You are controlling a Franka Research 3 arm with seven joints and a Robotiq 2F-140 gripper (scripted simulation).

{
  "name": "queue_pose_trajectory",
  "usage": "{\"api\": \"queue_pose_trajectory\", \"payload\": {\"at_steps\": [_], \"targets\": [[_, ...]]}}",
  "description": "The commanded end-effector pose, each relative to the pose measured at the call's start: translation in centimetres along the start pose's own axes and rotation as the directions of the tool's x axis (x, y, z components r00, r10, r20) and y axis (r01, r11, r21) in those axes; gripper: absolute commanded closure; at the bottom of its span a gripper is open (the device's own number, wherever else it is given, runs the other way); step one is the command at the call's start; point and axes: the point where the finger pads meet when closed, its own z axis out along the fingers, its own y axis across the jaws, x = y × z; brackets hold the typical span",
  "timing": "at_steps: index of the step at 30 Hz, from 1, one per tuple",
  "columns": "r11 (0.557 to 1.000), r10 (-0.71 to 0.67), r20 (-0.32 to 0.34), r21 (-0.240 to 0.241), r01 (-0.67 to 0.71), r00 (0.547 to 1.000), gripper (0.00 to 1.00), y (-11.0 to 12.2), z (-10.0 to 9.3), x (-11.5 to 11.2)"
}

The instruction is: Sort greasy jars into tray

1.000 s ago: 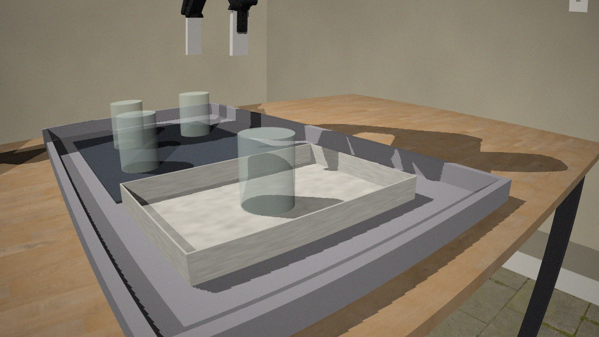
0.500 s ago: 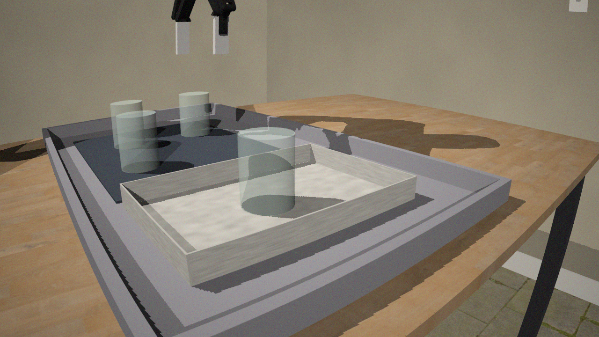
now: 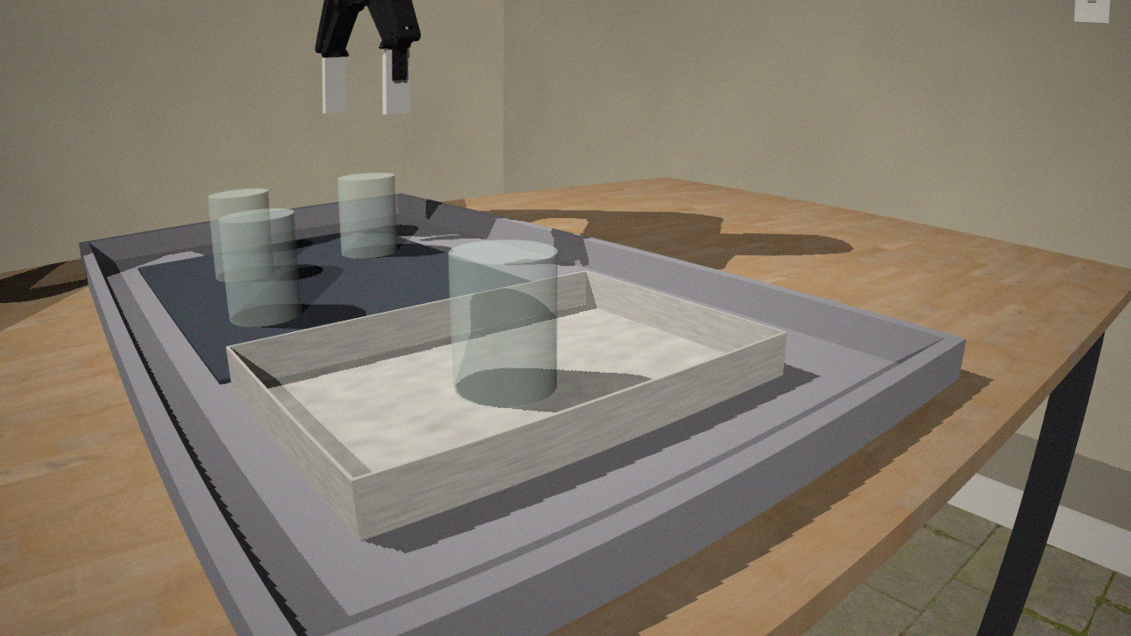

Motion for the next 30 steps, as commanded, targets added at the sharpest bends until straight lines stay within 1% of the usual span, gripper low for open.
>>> {"api": "queue_pose_trajectory", "payload": {"at_steps": [1, 5, 7, 8, 20, 22, 24, 30], "targets": [[0.999, 0.050, 0.002, 0.006, -0.050, 0.999, 0.00, -0.3, 2.3, 0.0], [0.999, 0.050, 0.002, 0.006, -0.050, 0.999, 0.00, -0.3, 4.8, 0.0], [0.999, 0.050, 0.002, 0.006, -0.050, 0.999, 0.00, -0.3, 4.8, 0.0], [0.999, 0.050, 0.002, 0.006, -0.050, 0.999, 0.00, -0.3, 5.4, 0.0], [0.999, 0.050, 0.002, 0.006, -0.050, 0.999, 0.00, -0.3, 5.4, 0.0], [0.999, 0.050, 0.002, 0.006, -0.050, 0.999, 0.00, -0.3, 5.8, 0.0], [0.999, 0.050, 0.002, 0.006, -0.050, 0.999, 0.00, -0.3, 5.8, 0.0], [0.999, 0.050, 0.002, 0.006, -0.050, 0.999, 0.00, -0.3, 7.0, 0.0]]}}
